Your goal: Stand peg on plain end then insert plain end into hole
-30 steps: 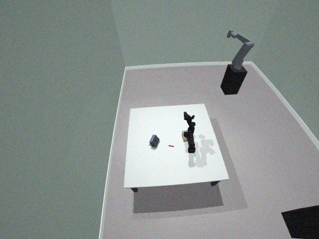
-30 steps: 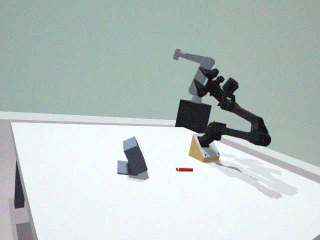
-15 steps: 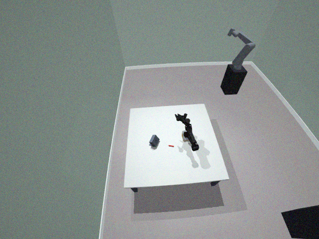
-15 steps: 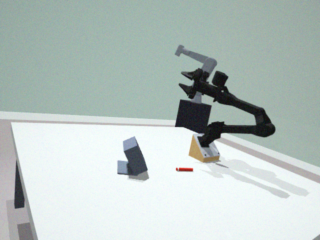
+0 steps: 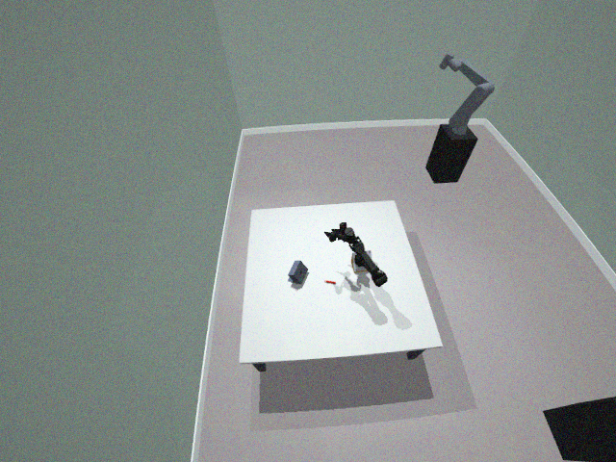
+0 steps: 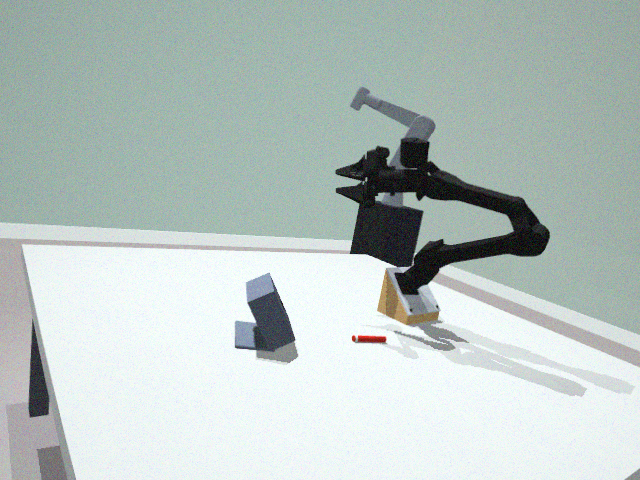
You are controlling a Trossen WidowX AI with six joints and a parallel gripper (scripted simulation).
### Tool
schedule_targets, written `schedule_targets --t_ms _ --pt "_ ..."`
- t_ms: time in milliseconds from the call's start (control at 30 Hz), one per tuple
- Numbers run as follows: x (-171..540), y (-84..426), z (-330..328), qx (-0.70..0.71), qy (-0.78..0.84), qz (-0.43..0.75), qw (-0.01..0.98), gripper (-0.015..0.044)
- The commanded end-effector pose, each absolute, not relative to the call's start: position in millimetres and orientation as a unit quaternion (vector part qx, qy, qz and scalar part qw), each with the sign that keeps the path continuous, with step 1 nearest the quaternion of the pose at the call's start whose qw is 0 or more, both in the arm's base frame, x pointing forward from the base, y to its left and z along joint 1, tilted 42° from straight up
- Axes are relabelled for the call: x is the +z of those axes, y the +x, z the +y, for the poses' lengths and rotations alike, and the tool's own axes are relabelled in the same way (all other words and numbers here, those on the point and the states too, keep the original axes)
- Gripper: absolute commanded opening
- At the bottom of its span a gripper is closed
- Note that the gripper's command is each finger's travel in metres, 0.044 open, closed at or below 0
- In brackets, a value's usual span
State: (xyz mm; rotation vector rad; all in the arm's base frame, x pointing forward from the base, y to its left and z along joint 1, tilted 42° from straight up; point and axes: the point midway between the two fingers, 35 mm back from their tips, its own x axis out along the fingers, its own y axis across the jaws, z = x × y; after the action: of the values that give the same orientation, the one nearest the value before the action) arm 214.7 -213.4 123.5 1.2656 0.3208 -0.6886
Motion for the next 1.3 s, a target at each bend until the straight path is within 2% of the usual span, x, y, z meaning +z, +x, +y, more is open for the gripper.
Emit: schedule_targets --t_ms 0,633,1267 --pt "119.7 230.2 -197.2 -0.282 0.571 0.194 0.746 0.044" --pt "94.2 278.3 -80.6 -0.095 0.503 0.45 0.732 0.044" --pt "86.6 269.3 42.3 0.101 0.382 0.653 0.646 0.044"
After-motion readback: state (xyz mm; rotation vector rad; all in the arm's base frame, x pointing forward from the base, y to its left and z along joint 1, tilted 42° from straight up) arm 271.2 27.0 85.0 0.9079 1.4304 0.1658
